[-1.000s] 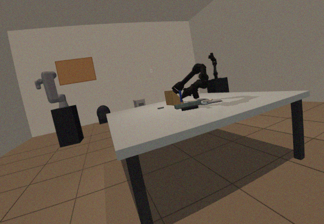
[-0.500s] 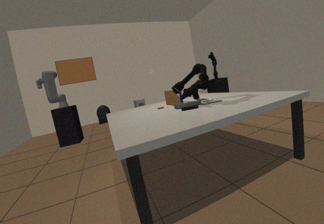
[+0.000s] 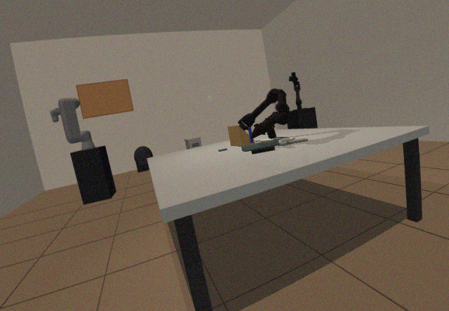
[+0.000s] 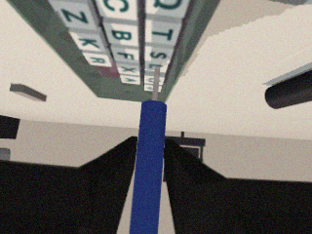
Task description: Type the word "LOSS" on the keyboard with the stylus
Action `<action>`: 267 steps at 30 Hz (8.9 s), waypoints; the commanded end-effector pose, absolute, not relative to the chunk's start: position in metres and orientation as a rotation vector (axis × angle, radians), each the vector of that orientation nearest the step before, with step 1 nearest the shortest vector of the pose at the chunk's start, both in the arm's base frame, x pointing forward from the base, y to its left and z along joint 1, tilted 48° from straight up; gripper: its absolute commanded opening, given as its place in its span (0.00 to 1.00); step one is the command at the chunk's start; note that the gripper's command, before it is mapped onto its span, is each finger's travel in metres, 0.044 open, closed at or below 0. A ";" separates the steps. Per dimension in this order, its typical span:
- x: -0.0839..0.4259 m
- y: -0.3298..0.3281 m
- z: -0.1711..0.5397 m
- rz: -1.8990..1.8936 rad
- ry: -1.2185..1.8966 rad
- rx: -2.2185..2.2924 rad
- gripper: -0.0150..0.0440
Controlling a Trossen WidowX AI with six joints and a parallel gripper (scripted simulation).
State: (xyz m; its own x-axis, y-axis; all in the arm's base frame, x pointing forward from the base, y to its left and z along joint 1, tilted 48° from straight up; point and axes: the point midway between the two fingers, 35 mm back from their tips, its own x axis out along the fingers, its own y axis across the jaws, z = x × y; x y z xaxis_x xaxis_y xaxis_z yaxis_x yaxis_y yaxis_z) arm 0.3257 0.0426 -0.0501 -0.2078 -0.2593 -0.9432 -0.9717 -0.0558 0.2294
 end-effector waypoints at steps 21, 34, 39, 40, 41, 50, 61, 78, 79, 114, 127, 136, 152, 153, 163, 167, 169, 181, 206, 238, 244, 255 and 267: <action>0.332 0.016 -0.025 1.307 1.528 -1.343 0.39; 0.330 0.000 -0.037 1.301 1.527 -1.345 0.25; 0.329 0.001 -0.038 1.301 1.527 -1.345 0.25; 0.329 0.003 -0.039 1.301 1.527 -1.345 0.25; 0.328 0.005 -0.041 1.301 1.527 -1.344 0.25; 0.326 0.014 -0.051 1.302 1.526 -1.344 0.25; 0.325 0.016 -0.053 1.302 1.526 -1.344 0.39; 0.323 0.020 -0.057 1.302 1.525 -1.344 0.39; 0.323 0.021 -0.058 1.302 1.525 -1.344 0.39; 0.321 0.028 -0.065 1.303 1.525 -1.343 0.39; 0.327 0.008 -0.046 1.302 1.526 -1.344 0.39; 0.329 0.001 -0.039 1.301 1.526 -1.345 0.39; 0.331 0.016 -0.025 1.303 1.526 -1.340 0.25; 0.332 0.019 -0.021 1.303 1.525 -1.341 0.25; 0.334 0.029 -0.010 1.303 1.525 -1.343 0.25; 0.330 0.038 -0.020 1.303 1.525 -1.343 0.25; 0.329 0.042 -0.023 1.303 1.525 -1.343 0.25; 0.328 0.046 -0.027 1.304 1.524 -1.343 0.39; 0.327 0.051 -0.032 1.304 1.524 -1.342 0.39; 0.326 0.055 -0.036 1.304 1.524 -1.342 0.39; 0.331 0.037 -0.018 1.303 1.524 -1.343 0.39; 0.333 0.030 -0.012 1.303 1.525 -1.343 0.39; 0.333 0.028 -0.010 1.303 1.525 -1.342 0.25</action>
